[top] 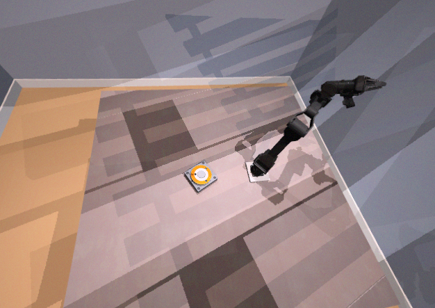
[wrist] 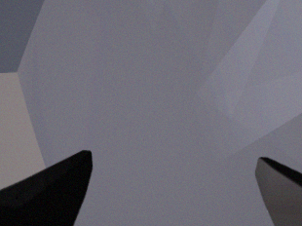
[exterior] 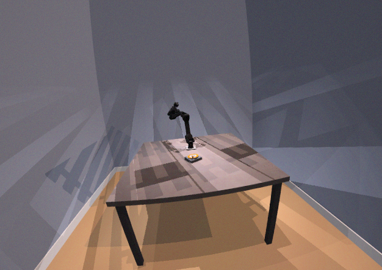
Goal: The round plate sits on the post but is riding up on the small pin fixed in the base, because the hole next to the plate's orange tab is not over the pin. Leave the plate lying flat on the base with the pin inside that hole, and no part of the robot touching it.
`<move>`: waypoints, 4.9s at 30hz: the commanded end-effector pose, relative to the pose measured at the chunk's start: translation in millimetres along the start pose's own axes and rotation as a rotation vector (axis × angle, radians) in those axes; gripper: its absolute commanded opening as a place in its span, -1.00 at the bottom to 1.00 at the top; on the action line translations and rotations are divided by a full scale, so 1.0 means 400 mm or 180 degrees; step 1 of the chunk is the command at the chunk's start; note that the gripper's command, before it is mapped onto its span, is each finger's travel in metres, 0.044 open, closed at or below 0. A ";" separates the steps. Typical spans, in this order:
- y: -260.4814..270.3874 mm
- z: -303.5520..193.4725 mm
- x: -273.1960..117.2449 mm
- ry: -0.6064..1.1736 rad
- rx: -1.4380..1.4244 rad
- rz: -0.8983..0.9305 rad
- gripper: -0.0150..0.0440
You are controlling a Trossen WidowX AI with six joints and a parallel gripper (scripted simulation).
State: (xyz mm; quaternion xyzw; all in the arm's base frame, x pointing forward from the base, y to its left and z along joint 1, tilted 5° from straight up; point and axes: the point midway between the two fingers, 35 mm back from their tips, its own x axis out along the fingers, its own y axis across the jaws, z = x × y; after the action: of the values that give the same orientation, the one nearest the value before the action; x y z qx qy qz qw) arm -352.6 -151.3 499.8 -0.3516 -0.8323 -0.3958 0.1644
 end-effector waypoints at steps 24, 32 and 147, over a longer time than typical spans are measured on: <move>-0.078 -0.500 -0.848 0.3670 -0.1736 -0.1511 -0.49; 0.031 -0.501 -1.189 0.5186 -0.2075 -0.1359 -0.49; 0.919 0.955 -1.625 1.0614 -0.0223 0.8010 -0.49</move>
State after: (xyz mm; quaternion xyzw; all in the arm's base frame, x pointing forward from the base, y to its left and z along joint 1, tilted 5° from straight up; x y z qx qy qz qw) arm 365.6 11.0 83.8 -0.0088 -0.7185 -0.0252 -0.6950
